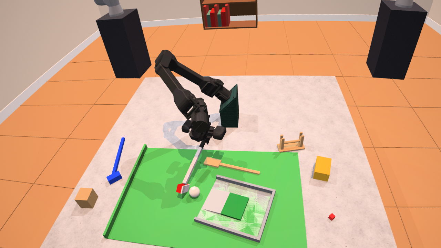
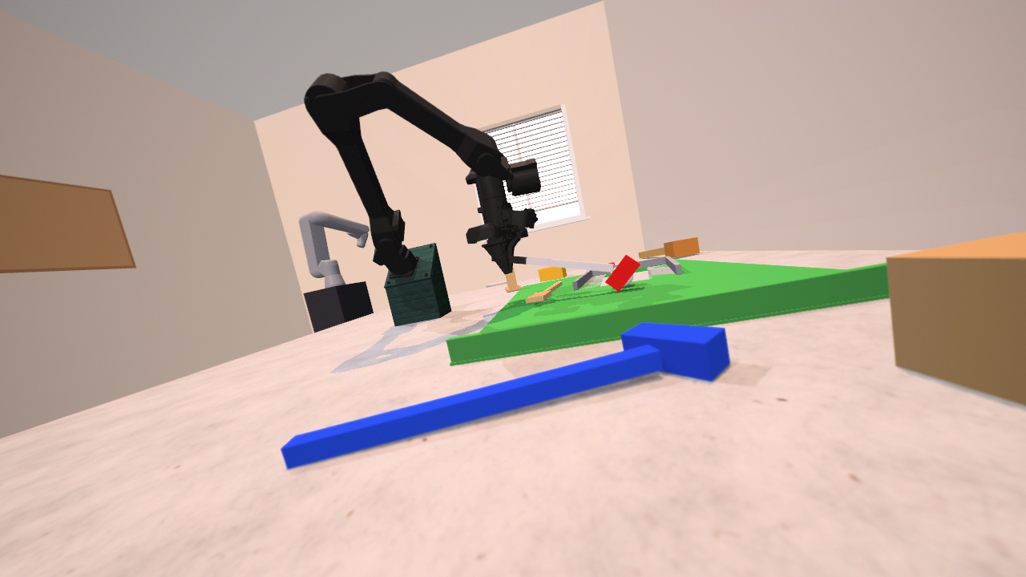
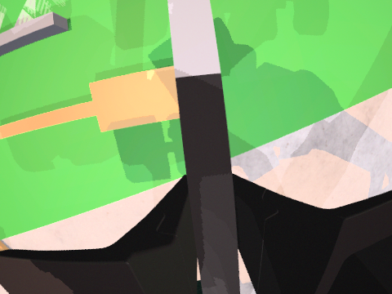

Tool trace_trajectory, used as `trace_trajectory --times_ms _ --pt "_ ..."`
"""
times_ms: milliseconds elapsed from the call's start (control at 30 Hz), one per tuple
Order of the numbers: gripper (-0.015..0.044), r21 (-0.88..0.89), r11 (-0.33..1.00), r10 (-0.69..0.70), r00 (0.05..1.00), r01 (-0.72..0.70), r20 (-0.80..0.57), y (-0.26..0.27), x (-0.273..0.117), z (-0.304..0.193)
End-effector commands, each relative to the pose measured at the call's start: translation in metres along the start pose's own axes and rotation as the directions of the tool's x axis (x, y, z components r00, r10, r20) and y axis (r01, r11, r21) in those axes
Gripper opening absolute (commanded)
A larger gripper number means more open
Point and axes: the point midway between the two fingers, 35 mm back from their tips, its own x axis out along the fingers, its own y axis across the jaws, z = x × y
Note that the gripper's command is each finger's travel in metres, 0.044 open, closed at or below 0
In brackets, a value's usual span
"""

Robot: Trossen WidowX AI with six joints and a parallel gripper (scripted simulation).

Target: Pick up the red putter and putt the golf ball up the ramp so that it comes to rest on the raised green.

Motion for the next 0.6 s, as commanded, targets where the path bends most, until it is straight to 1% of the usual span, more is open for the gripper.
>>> trace_trajectory --times_ms 0,167,433,533,567 --pt "0.0 0.02 1.0 -0.004 1.0 0.004 0.004 0.013 0.0 -0.001" --pt "0.0 0.02 1.0 -0.001 1.0 0.001 0.004 0.014 -0.014 0.0" --pt "0.0 0.02 1.0 -0.001 1.0 0.001 0.003 0.014 -0.059 -0.001" --pt "0.0 0.02 1.0 -0.001 1.0 0.001 0.003 0.014 -0.06 -0.001" --pt "0.0 0.01 1.0 -0.004 1.0 0.004 0.003 0.015 -0.052 -0.002"
